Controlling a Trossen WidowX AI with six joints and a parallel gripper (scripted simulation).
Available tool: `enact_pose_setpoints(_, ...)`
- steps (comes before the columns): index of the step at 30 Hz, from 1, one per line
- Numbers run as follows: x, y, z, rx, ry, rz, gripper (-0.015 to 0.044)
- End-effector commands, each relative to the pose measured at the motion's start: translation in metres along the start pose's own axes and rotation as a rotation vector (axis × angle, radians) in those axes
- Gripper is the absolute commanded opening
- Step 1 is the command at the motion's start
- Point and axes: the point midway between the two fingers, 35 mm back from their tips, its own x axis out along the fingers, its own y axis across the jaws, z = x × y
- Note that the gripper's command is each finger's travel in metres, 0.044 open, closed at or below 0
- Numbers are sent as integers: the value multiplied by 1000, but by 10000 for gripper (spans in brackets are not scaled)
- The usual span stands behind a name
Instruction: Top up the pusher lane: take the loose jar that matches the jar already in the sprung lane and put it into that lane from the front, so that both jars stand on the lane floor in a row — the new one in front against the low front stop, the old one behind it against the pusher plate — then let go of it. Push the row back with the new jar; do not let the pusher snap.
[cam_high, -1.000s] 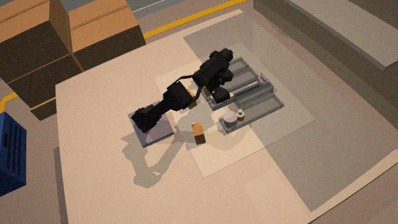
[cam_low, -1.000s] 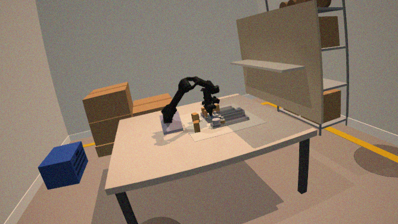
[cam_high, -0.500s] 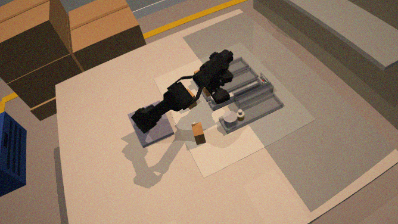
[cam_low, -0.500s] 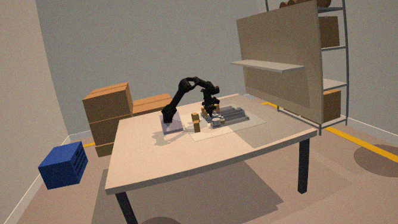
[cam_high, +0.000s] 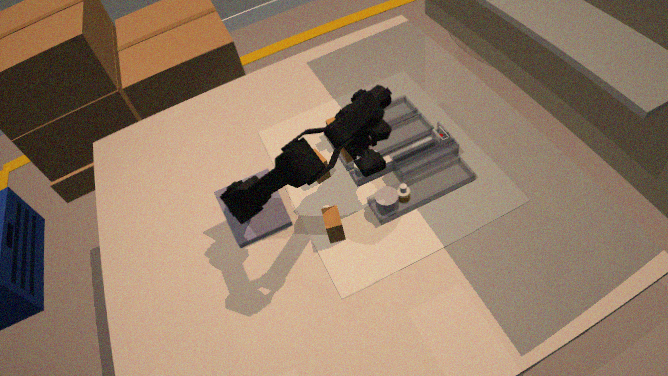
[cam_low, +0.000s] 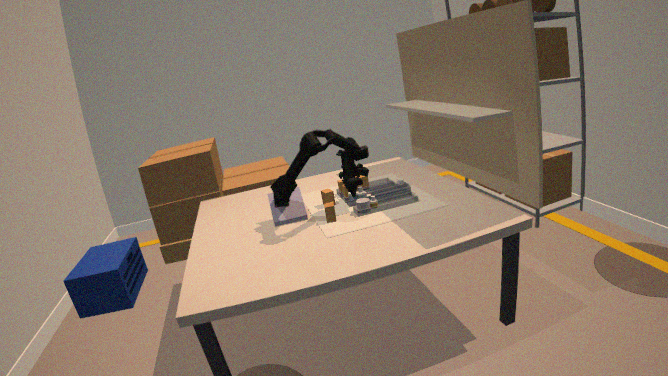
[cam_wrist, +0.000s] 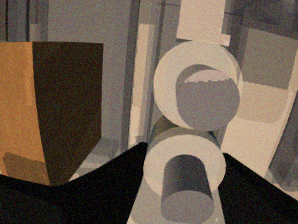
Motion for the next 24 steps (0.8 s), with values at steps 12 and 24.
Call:
enact_pose_setpoints(12, 5, -1, 2, 6, -12, -5, 0)
enact_pose_setpoints(24, 7, -1, 1, 6, -12, -5, 0)
